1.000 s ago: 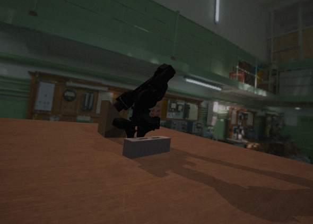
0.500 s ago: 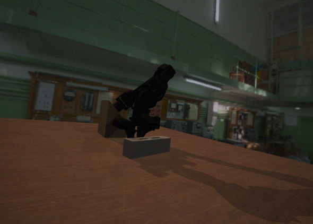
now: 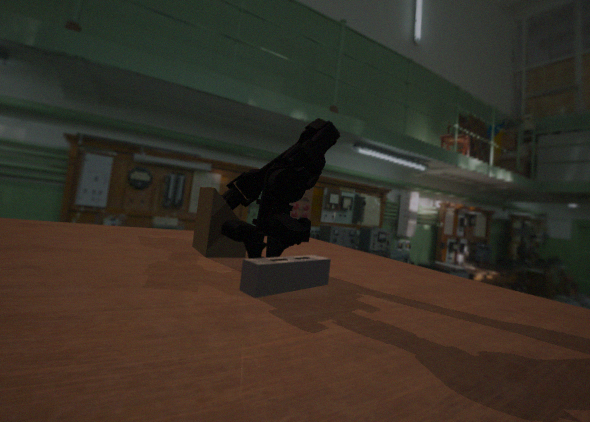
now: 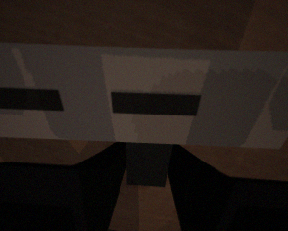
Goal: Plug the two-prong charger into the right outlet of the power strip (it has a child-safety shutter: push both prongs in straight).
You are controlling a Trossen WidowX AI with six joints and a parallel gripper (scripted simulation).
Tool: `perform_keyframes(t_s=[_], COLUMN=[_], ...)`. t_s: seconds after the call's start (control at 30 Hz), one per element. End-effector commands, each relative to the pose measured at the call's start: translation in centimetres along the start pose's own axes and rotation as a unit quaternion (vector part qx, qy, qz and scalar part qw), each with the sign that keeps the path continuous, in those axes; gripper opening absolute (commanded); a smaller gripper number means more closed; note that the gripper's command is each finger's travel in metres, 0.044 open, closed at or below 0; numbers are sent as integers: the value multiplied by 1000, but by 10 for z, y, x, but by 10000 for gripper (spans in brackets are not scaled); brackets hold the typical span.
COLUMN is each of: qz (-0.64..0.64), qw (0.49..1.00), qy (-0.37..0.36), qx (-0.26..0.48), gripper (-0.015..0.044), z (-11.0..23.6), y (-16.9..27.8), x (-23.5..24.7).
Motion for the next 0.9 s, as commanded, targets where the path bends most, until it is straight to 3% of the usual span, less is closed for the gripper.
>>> perform_keyframes(t_s=[0.0, 0.87], qz=[10, 1], qw=[1000, 1000], qy=[2, 1], qx=[-13, -1], gripper=[0, 0], z=[1, -1], y=[-6, 1], x=[0, 0])
Point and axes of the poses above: the point midway between the two fingers, 35 mm back from their tips, its own z axis back along the fingers, its own x axis across the jaws, y = z × x, the point moved 8 cm from there along z, back along the fingers, and after that the axes turned 6 degrees about z, right-handed, at the moved point
